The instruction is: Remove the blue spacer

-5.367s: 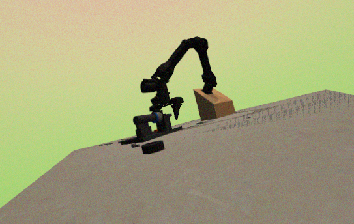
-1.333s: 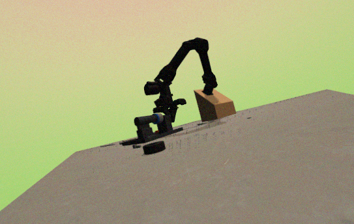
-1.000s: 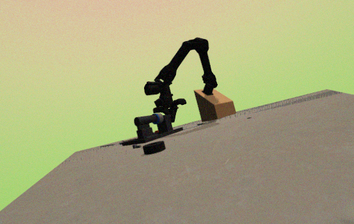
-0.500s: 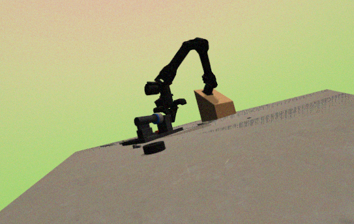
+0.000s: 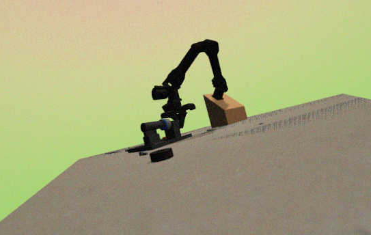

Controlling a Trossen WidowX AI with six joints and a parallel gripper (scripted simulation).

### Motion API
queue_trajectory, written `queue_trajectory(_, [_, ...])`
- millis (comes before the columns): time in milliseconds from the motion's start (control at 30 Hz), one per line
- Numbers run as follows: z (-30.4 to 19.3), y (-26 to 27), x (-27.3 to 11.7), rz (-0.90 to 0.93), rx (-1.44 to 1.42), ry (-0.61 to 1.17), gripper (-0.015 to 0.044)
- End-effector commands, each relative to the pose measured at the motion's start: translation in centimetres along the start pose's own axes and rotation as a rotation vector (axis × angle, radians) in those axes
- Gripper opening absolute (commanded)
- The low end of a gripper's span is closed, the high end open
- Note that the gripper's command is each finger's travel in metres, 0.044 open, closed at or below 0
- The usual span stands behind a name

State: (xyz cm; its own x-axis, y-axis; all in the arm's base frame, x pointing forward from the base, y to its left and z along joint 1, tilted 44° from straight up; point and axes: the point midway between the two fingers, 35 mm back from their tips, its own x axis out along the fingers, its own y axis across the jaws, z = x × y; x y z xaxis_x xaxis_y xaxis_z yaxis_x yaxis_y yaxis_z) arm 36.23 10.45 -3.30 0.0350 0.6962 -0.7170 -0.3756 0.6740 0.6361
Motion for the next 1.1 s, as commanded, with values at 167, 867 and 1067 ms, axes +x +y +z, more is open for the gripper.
queue_trajectory(167, [-0.08,0.02,-0.02,0.0,-0.005,-0.001,0.0])
queue_trajectory(867, [-0.28,0.02,-0.02,0.0,-0.004,-0.001,0.0])
queue_trajectory(1067, [-0.34,0.02,-0.02,0.0,-0.004,0.0,0.0])
